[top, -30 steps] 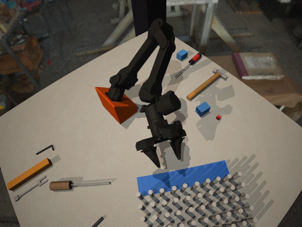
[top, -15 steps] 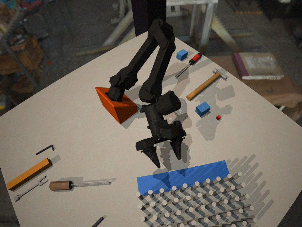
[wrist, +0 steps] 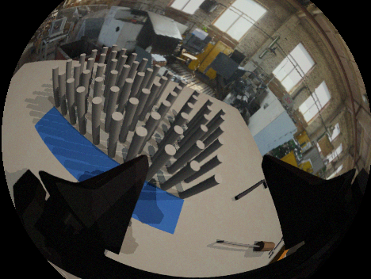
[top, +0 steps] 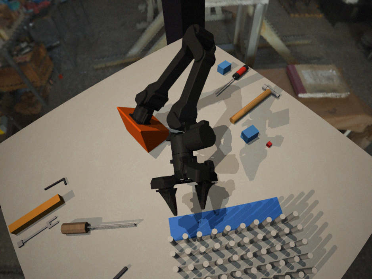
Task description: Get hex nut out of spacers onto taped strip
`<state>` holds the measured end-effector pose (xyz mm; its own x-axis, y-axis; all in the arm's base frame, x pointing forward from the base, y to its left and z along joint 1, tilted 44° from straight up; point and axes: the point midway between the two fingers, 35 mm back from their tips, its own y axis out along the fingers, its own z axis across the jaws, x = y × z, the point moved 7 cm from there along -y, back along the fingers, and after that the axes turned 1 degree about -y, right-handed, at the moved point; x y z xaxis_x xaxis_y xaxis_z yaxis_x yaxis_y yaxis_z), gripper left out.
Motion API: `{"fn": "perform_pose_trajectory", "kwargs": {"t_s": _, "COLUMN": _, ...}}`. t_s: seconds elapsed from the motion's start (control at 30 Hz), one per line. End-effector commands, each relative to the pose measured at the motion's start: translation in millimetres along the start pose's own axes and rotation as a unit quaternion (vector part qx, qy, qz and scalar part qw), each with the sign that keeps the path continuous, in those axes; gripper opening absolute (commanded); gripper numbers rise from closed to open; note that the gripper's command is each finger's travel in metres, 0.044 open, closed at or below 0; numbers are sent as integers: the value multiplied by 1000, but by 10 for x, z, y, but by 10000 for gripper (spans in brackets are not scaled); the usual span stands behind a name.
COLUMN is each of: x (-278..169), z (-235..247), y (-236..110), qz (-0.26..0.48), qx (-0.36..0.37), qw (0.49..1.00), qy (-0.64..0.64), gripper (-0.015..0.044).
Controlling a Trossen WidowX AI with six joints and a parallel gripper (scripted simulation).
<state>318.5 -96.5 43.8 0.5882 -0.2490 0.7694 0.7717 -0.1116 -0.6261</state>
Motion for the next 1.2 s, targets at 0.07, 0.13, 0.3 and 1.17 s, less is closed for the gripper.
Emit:
{"fn": "perform_pose_trajectory", "kwargs": {"t_s": 0.07, "x": -96, "z": -451, "y": 312, "qz": 93, "qx": -28, "qw": 991, "qy": -92, "gripper": 440}}
{"fn": "perform_pose_trajectory", "kwargs": {"t_s": 0.13, "x": -186, "z": -711, "y": 458, "qz": 146, "qx": -26, "qw": 979, "qy": -139, "gripper": 440}}
{"fn": "perform_pose_trajectory", "kwargs": {"t_s": 0.3, "x": -510, "z": -1353, "y": 706, "qz": 265, "qx": 24, "qw": 934, "qy": -238, "gripper": 440}}
{"fn": "perform_pose_trajectory", "kwargs": {"t_s": 1.17, "x": -2405, "z": -2875, "y": 447, "qz": 253, "qx": 478, "qw": 746, "qy": -389, "gripper": 440}}
